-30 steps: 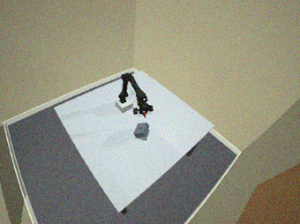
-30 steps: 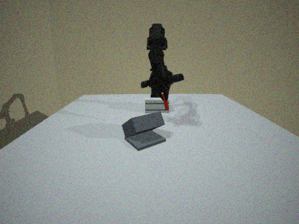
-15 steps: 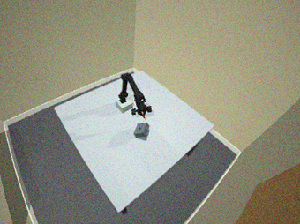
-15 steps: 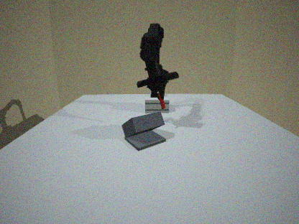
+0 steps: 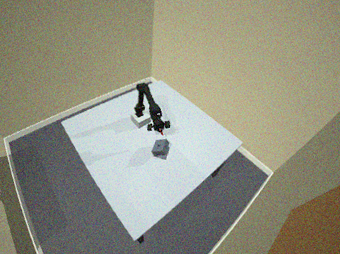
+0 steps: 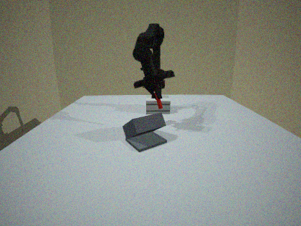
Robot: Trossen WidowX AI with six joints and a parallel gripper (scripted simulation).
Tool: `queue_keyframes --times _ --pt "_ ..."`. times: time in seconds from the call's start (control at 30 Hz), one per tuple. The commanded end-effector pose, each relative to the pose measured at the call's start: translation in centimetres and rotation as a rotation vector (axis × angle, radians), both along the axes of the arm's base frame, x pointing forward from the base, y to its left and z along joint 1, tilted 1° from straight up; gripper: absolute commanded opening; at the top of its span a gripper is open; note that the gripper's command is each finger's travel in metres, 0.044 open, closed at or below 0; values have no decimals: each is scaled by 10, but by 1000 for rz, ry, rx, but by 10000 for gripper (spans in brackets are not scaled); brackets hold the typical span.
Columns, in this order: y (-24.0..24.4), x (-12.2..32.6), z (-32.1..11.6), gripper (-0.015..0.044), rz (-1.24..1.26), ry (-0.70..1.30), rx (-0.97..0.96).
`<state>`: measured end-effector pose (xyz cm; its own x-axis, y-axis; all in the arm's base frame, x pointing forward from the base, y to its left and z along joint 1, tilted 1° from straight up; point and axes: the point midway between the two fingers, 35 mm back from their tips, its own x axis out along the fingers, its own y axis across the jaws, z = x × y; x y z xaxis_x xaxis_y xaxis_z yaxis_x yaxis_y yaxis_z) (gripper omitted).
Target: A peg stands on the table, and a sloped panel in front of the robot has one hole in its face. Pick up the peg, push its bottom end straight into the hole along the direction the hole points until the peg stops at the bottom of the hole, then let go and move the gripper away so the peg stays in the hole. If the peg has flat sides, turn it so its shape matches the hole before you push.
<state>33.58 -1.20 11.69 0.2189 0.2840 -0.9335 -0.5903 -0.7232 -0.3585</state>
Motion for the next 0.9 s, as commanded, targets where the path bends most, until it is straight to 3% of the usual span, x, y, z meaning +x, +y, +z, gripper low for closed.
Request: queue_keyframes --times 0.0,0.87 --pt "-5 1 3 0 -10 -15 13" --pt "-40 3 13 0 -100 -71 67"
